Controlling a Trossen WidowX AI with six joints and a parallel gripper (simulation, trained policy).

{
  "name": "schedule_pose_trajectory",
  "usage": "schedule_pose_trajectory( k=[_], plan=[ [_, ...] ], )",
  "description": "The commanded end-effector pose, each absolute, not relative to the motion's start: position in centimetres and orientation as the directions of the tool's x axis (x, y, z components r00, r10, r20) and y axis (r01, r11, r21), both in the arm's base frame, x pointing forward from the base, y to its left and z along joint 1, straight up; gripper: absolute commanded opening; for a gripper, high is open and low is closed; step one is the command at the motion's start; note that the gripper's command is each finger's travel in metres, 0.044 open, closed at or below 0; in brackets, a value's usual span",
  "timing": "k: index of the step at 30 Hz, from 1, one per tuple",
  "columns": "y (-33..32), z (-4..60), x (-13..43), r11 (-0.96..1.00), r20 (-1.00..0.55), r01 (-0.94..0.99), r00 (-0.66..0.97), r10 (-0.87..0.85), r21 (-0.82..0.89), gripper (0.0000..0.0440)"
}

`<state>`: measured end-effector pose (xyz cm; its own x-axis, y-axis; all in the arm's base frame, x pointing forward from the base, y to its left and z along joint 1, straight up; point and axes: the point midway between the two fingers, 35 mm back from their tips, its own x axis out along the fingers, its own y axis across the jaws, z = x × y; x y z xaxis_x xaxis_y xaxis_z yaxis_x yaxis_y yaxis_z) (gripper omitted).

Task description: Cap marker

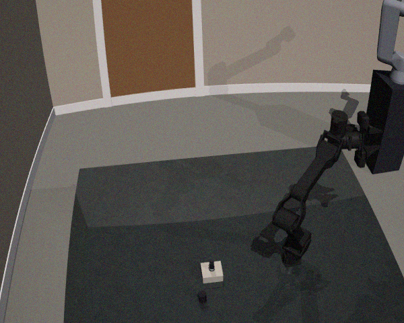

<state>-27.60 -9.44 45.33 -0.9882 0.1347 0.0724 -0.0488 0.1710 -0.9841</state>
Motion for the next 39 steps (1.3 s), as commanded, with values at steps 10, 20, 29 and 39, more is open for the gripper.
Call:
schedule_pose_trajectory(
  k=[10,20,29,39],
  plan=[
    [-13.2,44.4,-27.0,0.174,0.027,-0.026,-1.000,0.005,-0.984,0.0294],
    [-16.3,43.4,-26.3,0.183,-0.013,-0.004,-0.995,-0.095,-0.983,0.0303],
    [-19.0,42.4,-25.4,0.194,-0.051,0.015,-0.982,-0.181,-0.981,0.0302],
    [-21.9,41.2,-24.0,0.206,-0.093,0.036,-0.958,-0.272,-0.978,0.0301]
  ],
)
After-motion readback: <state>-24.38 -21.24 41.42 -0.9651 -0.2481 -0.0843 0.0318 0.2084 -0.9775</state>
